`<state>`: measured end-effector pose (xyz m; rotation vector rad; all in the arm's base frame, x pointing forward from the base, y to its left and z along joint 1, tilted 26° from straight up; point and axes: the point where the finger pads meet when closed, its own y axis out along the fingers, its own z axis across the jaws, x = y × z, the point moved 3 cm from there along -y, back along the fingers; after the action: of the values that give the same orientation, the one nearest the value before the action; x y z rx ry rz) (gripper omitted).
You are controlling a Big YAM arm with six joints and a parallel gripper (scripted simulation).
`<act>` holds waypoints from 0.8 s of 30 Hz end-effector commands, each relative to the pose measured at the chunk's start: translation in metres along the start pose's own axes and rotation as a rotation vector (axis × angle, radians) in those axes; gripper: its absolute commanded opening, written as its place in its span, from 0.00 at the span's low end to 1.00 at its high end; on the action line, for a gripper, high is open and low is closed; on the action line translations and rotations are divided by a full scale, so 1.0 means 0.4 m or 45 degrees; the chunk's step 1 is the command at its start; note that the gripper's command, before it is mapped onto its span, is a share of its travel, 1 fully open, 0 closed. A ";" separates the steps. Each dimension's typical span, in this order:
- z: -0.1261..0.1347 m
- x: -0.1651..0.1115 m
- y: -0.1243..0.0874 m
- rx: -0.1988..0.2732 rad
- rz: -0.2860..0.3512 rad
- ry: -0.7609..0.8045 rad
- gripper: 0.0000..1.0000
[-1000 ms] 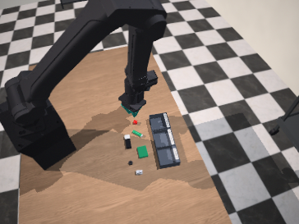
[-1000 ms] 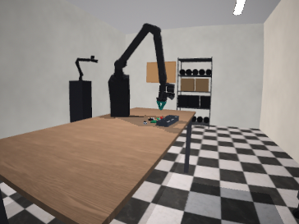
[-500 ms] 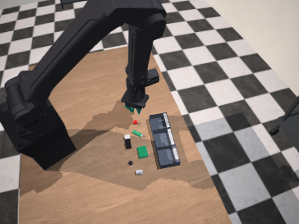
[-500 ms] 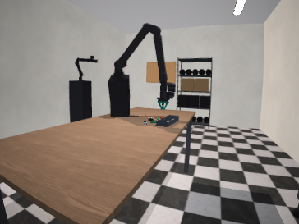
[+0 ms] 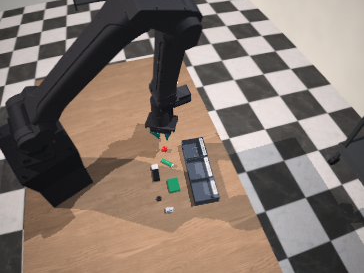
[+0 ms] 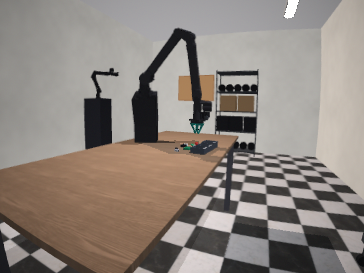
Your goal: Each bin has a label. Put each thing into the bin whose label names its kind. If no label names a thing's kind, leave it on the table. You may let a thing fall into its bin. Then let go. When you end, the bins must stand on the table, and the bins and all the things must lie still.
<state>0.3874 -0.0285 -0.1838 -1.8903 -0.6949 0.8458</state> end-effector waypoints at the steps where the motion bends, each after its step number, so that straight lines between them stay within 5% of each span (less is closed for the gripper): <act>1: -0.011 0.012 -0.009 -0.013 -0.017 -0.008 0.29; 24: -0.018 0.009 0.004 0.003 -0.005 -0.012 0.29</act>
<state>0.3869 -0.0289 -0.1839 -1.8857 -0.6978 0.8566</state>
